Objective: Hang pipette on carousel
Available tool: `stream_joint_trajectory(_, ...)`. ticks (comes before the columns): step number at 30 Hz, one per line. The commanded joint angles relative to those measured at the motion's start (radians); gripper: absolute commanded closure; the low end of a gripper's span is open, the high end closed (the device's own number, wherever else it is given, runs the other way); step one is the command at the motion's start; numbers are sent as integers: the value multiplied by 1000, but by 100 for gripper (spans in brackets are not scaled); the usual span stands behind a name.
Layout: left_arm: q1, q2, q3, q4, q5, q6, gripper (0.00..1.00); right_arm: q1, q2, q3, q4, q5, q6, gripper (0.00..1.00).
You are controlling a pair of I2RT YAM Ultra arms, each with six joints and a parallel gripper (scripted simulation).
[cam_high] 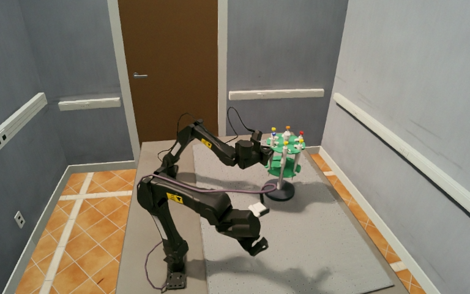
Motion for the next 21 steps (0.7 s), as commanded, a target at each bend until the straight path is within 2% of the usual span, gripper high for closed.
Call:
stream_joint_trajectory(1, 10, -32, 33, -7, -26, -7, 88, -12, 4, 11, 14, -21, -7, 0)
stream_joint_trajectory(21, 1, 13, -31, 49, -28, -8, 88, -12, 4, 11, 14, -21, -7, 0)
